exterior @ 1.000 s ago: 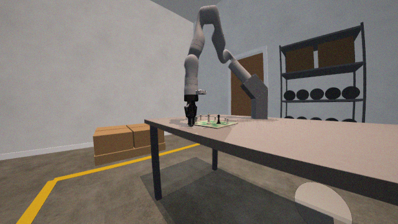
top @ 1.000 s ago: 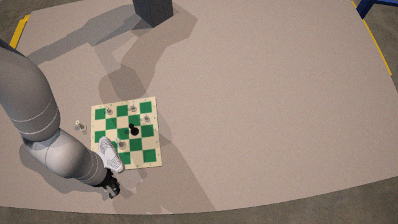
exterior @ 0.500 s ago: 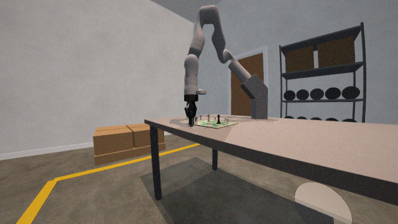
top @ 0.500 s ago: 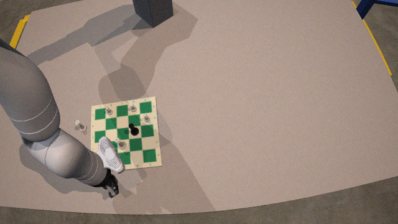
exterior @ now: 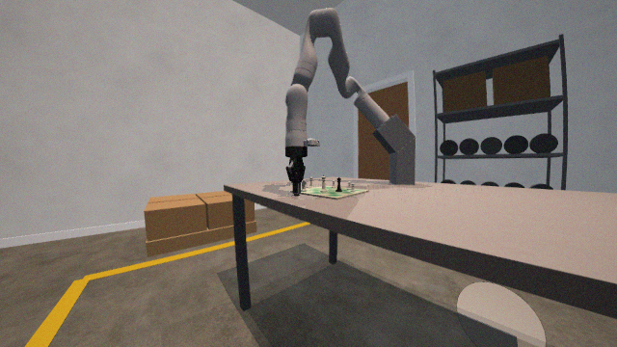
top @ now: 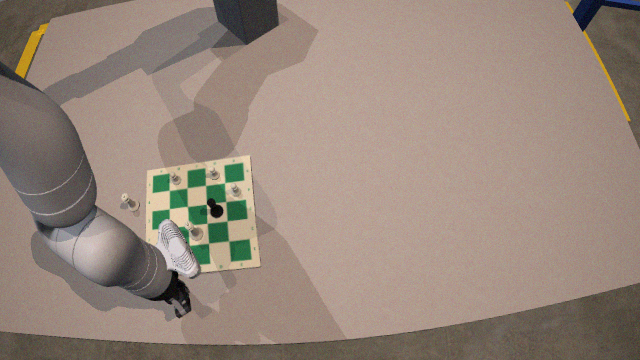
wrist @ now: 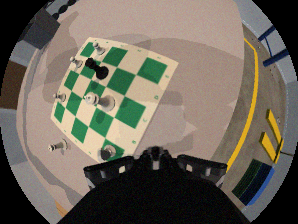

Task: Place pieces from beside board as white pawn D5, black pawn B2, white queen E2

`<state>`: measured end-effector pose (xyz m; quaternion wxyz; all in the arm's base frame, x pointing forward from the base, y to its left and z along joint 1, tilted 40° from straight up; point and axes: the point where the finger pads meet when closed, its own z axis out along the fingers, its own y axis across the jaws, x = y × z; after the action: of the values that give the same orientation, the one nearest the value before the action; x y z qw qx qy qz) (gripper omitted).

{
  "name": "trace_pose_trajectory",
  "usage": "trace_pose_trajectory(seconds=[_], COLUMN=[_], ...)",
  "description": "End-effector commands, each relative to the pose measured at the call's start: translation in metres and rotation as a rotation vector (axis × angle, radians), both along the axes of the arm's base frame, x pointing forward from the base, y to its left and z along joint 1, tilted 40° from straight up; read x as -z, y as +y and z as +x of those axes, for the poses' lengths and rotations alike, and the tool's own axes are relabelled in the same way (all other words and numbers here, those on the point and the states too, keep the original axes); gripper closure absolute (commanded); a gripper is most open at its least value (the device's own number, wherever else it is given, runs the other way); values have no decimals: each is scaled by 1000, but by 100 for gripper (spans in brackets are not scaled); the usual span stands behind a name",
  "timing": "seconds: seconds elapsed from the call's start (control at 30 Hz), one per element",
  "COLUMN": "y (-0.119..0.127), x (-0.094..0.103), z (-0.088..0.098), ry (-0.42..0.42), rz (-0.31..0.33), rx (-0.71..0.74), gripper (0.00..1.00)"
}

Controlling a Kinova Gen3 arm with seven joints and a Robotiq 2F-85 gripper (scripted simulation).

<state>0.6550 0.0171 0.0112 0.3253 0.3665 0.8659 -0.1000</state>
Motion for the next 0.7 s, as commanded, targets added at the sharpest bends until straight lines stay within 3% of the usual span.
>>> trace_pose_trajectory(seconds=[0.0,0.3,0.47,0.53,0.67], y=[0,3,15,15,28], x=[0,-5,-28,-28,-51], z=[0,-3,-17,-17,-32], ry=[-1,-1,-1,-1,-1], rz=[0,0,0,0,0], rx=[-1,-1,-1,-1,-1], gripper=[100,100,100,100,100])
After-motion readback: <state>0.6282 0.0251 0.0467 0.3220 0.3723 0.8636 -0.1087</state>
